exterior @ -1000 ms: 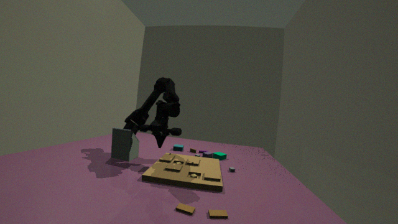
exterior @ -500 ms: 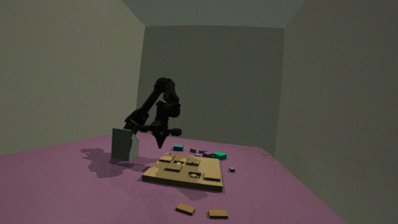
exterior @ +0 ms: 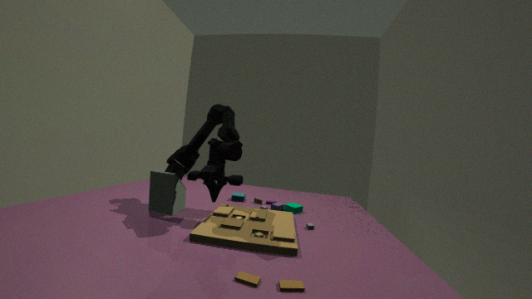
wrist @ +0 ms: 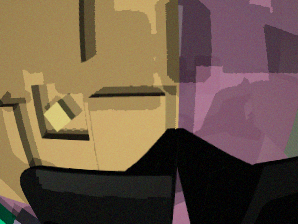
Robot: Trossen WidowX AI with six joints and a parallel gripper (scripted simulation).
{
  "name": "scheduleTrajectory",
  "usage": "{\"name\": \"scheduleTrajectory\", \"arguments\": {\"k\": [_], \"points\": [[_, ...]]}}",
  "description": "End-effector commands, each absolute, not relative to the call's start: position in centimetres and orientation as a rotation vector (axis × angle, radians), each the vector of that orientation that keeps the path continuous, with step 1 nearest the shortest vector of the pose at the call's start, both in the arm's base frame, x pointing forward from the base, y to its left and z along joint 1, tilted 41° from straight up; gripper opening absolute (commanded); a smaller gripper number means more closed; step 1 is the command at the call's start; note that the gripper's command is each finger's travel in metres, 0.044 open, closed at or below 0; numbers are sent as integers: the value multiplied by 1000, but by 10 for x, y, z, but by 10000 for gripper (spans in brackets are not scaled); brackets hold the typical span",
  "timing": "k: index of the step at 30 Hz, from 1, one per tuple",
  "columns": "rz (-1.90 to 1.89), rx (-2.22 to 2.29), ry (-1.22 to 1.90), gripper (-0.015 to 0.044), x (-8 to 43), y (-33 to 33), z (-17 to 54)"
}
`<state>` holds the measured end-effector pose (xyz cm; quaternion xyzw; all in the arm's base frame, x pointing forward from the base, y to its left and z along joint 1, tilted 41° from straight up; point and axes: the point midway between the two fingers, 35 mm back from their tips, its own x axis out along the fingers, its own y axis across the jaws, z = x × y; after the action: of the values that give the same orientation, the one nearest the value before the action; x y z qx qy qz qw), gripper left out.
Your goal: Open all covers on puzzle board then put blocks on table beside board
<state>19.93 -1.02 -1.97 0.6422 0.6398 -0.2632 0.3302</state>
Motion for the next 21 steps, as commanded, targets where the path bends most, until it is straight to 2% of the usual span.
{"name": "scheduleTrajectory", "arguments": {"k": [1, 21], "points": [[-694, 1687, 1682, 0, 198, -6, -24], [-693, 1687, 1683, 0, 198, 7, -39]]}}
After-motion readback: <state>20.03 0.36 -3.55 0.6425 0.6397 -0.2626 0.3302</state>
